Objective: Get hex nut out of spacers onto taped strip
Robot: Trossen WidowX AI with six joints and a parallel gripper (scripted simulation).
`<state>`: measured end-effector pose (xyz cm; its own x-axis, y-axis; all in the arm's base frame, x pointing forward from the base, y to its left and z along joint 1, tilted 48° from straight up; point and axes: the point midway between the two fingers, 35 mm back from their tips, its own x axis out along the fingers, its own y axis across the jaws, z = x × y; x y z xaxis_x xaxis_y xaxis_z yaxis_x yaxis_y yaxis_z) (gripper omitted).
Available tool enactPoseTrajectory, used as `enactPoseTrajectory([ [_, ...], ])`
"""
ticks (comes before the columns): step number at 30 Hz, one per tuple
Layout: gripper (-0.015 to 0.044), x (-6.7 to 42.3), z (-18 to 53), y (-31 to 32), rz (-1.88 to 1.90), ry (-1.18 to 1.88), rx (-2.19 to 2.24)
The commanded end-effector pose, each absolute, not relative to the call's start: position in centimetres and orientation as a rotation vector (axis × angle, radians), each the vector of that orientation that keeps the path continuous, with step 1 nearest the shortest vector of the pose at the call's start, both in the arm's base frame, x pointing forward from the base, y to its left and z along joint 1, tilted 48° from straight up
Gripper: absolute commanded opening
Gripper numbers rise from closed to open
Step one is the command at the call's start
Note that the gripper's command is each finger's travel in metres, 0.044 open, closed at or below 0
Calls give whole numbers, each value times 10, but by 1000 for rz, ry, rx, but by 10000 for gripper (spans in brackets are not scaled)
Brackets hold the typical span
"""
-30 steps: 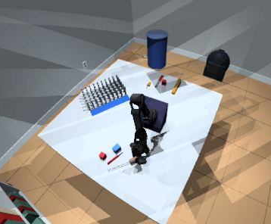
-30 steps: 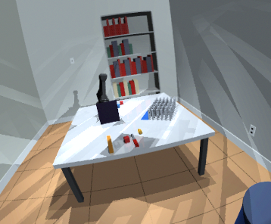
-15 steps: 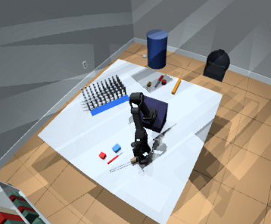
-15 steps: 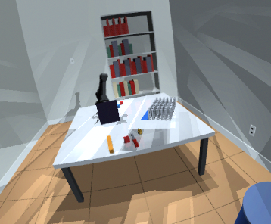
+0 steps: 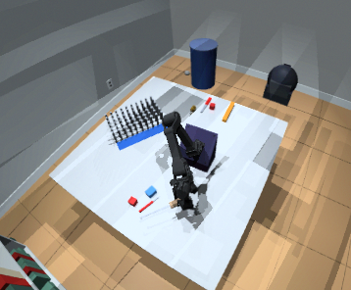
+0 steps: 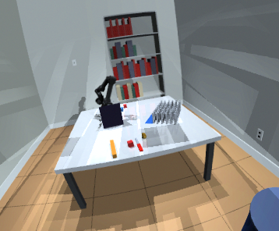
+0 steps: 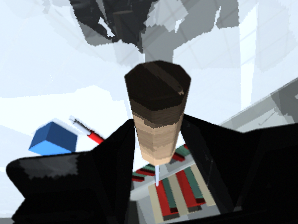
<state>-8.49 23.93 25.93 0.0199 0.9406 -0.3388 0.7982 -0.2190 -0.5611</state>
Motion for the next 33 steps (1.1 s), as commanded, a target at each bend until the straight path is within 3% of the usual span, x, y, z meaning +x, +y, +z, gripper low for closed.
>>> enactPoseTrajectory([
  [1, 0, -77, 278, 222, 969, -1797, -2065],
  [11, 0, -51, 305, 183, 948, -1804, -2058],
  [33, 0, -28, 277, 209, 1017, -1647, -2294],
])
